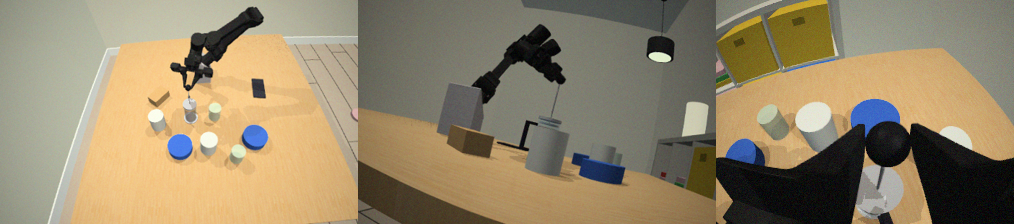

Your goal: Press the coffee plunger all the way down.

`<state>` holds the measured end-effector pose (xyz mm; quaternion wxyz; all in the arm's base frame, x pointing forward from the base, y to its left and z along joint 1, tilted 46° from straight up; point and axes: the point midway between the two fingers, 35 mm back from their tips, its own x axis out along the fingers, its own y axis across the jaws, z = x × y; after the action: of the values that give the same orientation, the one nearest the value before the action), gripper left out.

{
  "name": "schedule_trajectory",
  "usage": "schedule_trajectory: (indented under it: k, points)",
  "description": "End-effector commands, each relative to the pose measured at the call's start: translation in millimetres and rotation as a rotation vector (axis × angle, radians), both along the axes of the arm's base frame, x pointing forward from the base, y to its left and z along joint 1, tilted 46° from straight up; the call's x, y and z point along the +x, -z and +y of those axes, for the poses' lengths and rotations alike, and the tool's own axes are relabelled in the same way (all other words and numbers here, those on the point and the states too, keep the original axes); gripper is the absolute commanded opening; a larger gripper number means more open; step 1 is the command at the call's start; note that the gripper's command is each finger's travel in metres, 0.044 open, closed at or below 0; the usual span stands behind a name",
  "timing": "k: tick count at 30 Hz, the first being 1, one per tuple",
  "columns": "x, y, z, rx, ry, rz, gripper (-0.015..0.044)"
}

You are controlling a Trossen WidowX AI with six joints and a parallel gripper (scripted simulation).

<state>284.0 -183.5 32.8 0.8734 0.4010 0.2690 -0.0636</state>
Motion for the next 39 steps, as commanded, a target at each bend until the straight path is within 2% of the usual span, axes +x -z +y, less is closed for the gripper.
schedule_trajectory:
  k: [1,39]
  points:
    - [-2,15,12,0.023,-0.010,0.029,0.0113]
    - [11,63,52,0.024,-0.009,0.029,0.0113]
